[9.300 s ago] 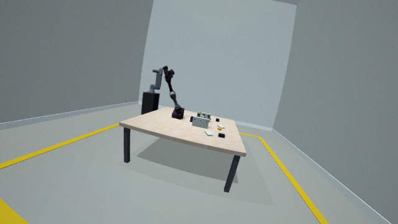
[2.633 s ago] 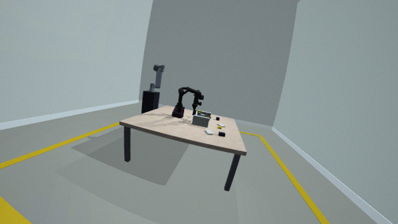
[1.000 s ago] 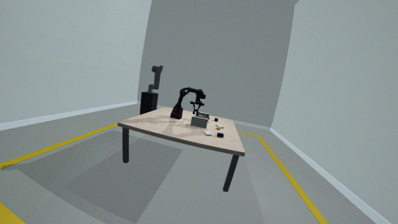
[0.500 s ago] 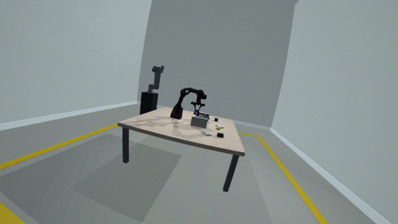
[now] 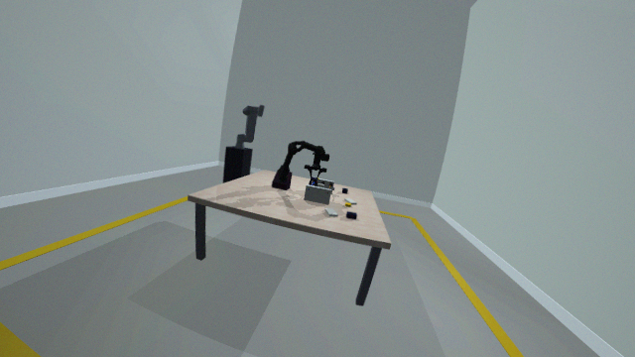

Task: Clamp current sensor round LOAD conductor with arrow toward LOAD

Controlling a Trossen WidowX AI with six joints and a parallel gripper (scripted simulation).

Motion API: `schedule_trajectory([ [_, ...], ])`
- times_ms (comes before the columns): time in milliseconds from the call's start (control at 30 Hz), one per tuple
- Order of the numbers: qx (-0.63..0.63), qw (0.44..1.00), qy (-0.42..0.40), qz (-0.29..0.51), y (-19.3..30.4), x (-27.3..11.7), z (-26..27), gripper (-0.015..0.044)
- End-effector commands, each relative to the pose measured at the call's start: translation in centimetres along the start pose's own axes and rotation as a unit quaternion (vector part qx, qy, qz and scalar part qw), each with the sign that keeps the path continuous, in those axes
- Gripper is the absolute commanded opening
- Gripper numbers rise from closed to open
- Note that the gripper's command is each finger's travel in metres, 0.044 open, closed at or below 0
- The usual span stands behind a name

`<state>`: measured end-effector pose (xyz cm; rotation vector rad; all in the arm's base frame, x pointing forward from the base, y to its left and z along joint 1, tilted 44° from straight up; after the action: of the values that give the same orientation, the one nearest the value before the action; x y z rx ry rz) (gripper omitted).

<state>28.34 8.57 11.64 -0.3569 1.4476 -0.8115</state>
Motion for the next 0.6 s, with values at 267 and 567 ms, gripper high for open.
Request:
schedule_trajectory([
  [267, -0.002, 1.000, -0.001, -0.002, -0.1, 2.0, -0.1, 0.0000],
  [567, 0.001, 1.000, -0.001, -0.001, -0.1, 2.4, -0.1, 0.0000],
])
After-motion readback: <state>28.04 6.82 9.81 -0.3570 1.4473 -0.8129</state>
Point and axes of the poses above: the point midway between the two fingers, 35 mm back from their tips, its own x axis out along the fingers, its own z axis across the jaws, y = z × x, the point moved 7 cm from there along -x, back along the fingers, and after that the axes turned 13 degrees about x, right-handed, at the moved point
